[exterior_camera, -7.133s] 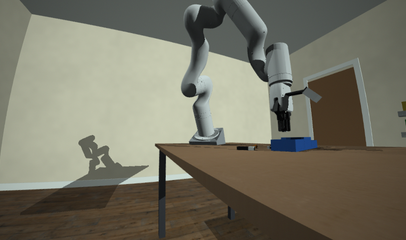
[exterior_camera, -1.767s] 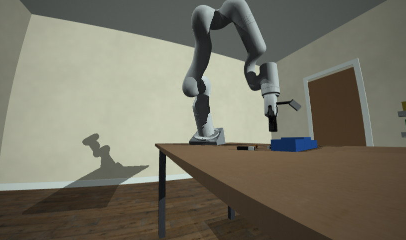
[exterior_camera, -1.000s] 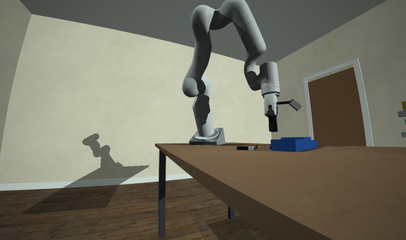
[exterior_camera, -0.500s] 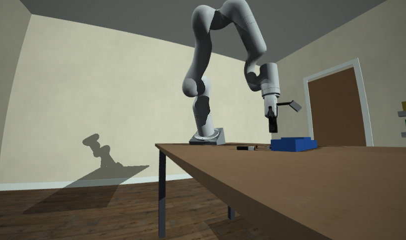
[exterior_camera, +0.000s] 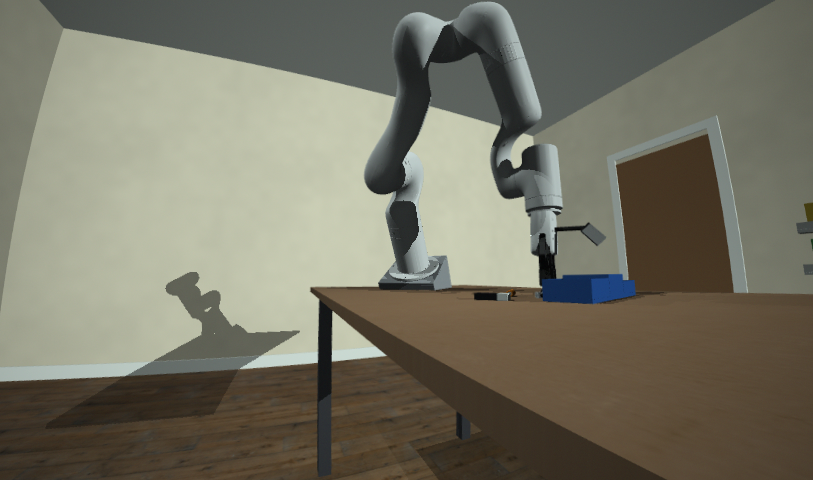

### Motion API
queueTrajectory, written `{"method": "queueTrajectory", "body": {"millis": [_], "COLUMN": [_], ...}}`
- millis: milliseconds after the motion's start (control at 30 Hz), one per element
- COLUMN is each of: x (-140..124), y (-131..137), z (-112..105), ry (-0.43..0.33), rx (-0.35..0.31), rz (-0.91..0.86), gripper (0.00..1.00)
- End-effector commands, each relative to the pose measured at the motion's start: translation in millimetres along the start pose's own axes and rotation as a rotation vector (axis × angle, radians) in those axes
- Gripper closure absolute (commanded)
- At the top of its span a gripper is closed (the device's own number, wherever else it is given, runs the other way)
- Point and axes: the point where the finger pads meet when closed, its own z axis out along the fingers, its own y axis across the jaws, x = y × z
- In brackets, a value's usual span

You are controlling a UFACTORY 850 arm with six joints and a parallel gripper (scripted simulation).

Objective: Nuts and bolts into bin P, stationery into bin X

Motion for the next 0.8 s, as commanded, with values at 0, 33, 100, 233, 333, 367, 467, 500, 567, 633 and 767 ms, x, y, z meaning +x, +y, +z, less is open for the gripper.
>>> {"method": "queueTrajectory", "body": {"millis": [0,33,100,233,333,367,467,500,567,633,767], "x": [2.8,3.0,3.0,2.9,2.6,2.5,2.5,2.4,2.3,2.2,2.0], "y": [0.5,0.5,0.6,0.6,0.5,0.5,0.5,0.5,0.5,0.4,0.4], "z": [7.6,7.6,7.6,10.3,14.2,15.6,16.9,18.2,19.6,19.6,19.6], "ry": [0.007,0.007,0.007,0.007,0.007,0.007,0.007,0.007,0.007,0.007,0.007], "rx": [-0.003,-0.003,-0.003,-0.003,-0.003,-0.003,-0.003,-0.003,-0.003,-0.003,-0.003], "rz": [0.002,0.002,0.002,0.002,0.002,0.002,0.002,0.002,0.002,0.002,0.002], "gripper": [0.71,0.71,0.71,0.71,0.71,0.71,0.71,0.71,0.71,0.71,0.71]}}
